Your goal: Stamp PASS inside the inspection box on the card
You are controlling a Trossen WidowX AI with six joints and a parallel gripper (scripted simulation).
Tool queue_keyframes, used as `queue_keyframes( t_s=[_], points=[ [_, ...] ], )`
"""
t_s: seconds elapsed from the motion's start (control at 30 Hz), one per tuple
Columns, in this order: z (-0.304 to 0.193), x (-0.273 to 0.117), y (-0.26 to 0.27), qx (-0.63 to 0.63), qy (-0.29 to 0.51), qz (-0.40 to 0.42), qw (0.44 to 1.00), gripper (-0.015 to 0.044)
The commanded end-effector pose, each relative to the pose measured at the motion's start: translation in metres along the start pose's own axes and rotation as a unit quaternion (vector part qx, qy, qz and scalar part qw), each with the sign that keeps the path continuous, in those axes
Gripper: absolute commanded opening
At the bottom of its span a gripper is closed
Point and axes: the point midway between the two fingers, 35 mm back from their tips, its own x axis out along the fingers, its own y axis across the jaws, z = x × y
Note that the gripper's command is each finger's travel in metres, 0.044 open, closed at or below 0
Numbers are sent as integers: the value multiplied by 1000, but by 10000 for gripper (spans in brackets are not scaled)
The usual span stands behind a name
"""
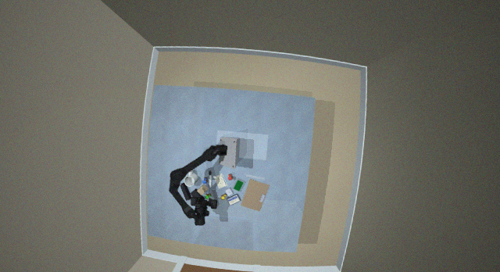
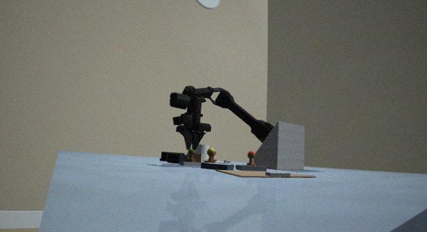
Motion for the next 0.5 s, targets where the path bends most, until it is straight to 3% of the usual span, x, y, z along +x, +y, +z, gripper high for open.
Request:
queue_keyframes(
  t_s=[0.0, 0.47],
  points=[
    [-1, 7, 0, -3, 0, -2, 1000, 216],
    [-3, 30, -1, -3, 0, -3, 1000, 216]
  ],
)
